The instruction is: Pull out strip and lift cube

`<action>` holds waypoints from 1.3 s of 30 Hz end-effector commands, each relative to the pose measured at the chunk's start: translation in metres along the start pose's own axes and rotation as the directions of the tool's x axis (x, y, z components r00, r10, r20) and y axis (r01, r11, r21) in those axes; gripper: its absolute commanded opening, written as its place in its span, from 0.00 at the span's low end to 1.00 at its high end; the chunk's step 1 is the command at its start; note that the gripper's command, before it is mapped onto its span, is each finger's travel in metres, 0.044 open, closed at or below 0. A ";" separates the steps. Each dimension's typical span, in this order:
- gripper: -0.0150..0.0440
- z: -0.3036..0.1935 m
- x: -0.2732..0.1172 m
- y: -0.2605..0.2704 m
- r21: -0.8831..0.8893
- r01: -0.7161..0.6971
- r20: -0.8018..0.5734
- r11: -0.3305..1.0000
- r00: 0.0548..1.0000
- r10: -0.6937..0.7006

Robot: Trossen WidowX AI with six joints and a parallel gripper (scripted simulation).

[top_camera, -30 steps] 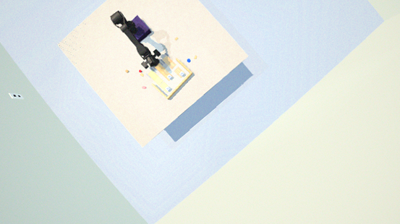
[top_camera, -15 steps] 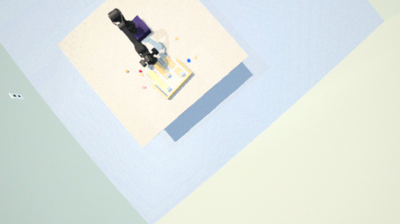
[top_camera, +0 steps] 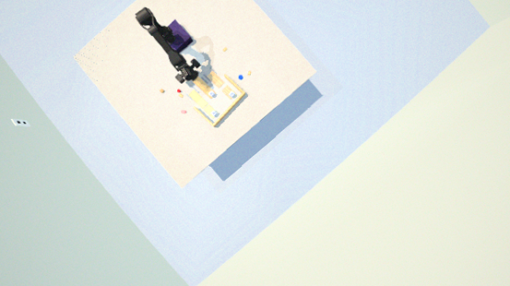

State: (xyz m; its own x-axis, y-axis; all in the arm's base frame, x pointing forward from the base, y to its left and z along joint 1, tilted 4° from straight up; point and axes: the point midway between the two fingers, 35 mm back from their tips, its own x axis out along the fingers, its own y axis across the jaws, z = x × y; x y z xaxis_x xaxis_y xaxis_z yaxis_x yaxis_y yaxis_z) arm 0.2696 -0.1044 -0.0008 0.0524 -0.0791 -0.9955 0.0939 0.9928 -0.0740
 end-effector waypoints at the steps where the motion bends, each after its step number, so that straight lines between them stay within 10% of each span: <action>1: 0.25 -0.013 0.004 0.001 -0.003 -0.008 -0.020 1.000 1.000 0.008; 39: 0.25 -0.069 0.003 0.000 -0.003 -0.007 -0.025 1.000 1.000 0.007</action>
State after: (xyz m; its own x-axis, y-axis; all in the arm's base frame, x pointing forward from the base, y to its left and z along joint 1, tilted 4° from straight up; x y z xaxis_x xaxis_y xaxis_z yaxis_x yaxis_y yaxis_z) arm 0.2131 -0.1015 -0.0034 0.0501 -0.0806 -0.9955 0.0932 0.9928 -0.0757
